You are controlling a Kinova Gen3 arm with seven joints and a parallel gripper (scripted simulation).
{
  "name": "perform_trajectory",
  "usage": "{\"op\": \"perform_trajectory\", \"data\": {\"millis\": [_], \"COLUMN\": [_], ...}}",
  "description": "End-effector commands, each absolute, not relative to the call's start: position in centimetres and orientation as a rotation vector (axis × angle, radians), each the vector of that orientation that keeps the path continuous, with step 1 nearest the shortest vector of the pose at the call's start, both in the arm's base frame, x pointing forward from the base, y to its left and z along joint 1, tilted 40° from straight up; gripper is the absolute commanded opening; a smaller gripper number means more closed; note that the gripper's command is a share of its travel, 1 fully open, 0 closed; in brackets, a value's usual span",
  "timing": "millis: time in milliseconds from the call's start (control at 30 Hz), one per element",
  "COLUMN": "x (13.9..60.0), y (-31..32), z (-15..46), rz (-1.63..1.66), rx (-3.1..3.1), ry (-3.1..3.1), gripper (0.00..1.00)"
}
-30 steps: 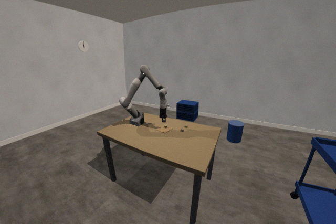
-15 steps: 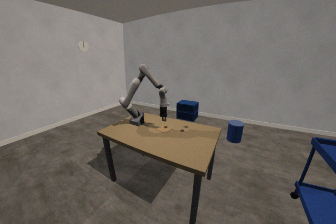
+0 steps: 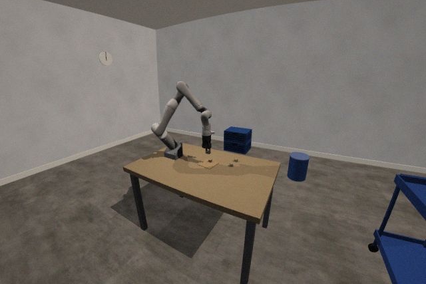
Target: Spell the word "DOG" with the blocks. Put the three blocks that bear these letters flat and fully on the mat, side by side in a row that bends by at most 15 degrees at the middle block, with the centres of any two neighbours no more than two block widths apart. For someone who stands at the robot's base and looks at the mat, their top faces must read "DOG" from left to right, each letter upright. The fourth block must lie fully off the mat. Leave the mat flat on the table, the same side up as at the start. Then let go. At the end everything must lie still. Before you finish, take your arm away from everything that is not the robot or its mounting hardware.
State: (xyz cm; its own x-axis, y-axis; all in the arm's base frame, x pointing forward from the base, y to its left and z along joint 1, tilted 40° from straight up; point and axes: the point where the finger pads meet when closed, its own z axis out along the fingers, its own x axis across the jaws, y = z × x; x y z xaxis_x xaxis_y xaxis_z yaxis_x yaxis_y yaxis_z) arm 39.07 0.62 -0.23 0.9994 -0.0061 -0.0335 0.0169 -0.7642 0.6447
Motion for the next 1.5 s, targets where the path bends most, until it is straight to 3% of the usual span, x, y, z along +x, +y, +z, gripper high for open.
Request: {"op": "perform_trajectory", "data": {"millis": [0, 1467], "x": [39.1, 38.8], "y": [0.7, -5.5], "z": [-0.2, -7.6], "rz": [-0.042, -0.043], "rx": [2.441, 2.44], "ry": [0.009, 0.008], "gripper": [0.49, 0.49]}}
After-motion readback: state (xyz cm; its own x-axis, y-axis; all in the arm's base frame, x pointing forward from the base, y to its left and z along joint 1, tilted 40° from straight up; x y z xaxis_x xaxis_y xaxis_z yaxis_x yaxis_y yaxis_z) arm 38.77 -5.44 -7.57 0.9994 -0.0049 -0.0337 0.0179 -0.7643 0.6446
